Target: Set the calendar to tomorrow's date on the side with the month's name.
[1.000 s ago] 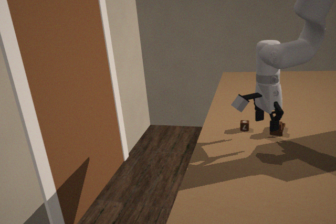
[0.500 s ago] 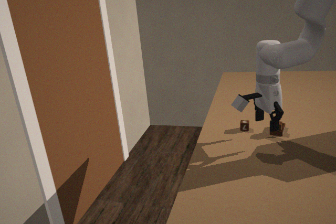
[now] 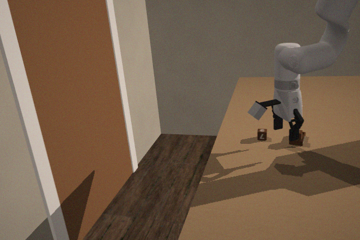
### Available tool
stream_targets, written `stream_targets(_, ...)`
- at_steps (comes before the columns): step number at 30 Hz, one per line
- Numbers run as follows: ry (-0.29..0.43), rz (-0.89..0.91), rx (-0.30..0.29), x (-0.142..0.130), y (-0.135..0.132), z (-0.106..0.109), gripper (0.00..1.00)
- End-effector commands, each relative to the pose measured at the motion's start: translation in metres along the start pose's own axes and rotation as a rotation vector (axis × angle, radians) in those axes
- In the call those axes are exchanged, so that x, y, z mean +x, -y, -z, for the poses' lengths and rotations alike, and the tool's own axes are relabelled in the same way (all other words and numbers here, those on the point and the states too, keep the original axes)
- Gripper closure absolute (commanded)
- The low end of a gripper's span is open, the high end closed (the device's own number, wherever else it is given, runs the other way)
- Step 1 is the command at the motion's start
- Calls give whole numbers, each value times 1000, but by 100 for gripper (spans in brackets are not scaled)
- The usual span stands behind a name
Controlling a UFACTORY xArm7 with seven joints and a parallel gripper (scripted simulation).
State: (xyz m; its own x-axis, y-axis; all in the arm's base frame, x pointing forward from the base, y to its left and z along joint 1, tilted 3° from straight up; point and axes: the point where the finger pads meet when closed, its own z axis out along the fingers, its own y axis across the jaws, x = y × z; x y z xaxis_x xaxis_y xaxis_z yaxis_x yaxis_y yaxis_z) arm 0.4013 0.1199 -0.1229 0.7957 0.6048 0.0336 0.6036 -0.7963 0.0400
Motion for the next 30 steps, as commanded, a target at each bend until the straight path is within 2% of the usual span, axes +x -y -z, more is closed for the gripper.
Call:
stream_targets(1,-3,-1,-1,1,-1,1,0)
stream_targets(23,-3,-1,-1,1,-1,1,0)
stream_targets(30,-3,-1,-1,1,-1,8,0)
